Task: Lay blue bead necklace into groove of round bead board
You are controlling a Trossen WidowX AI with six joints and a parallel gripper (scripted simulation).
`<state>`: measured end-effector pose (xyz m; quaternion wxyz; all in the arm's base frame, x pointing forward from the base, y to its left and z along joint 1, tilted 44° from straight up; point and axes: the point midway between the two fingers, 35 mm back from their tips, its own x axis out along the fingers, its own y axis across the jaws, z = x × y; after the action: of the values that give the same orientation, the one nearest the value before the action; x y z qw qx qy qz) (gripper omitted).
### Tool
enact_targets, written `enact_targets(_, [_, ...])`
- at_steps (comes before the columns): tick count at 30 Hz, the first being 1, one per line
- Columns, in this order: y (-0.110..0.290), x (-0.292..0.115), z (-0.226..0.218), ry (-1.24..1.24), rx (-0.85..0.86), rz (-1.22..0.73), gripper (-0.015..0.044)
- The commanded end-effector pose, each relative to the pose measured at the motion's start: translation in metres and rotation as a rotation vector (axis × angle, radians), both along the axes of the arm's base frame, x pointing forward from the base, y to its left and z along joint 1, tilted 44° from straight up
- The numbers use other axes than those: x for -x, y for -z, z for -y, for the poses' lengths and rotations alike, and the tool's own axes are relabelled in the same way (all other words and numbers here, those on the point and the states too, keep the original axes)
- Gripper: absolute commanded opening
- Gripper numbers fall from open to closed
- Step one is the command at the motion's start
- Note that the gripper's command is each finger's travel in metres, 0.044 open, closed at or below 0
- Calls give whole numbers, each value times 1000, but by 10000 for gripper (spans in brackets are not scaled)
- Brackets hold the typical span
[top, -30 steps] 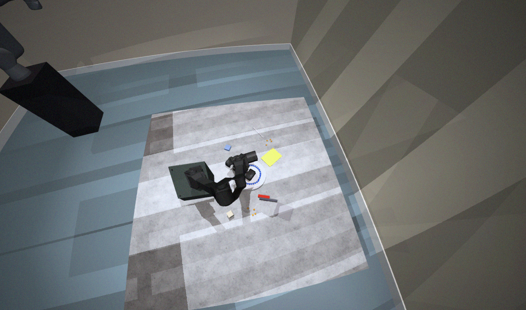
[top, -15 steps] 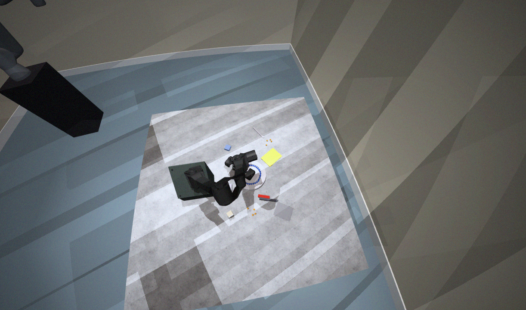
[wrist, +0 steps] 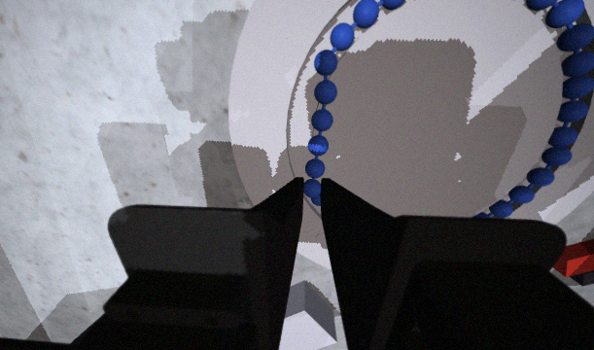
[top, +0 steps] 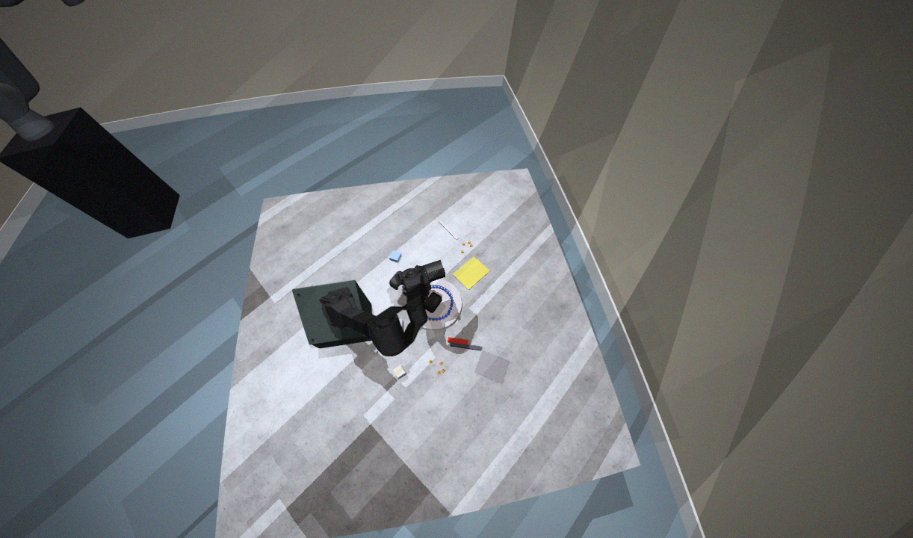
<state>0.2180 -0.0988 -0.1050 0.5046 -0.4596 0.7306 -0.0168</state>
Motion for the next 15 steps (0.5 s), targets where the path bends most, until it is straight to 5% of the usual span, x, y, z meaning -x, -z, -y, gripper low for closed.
enact_targets(1, [0, 0, 0, 0, 0, 0, 26])
enact_targets(15, [-2, 1, -3, -2, 2, -6, 394])
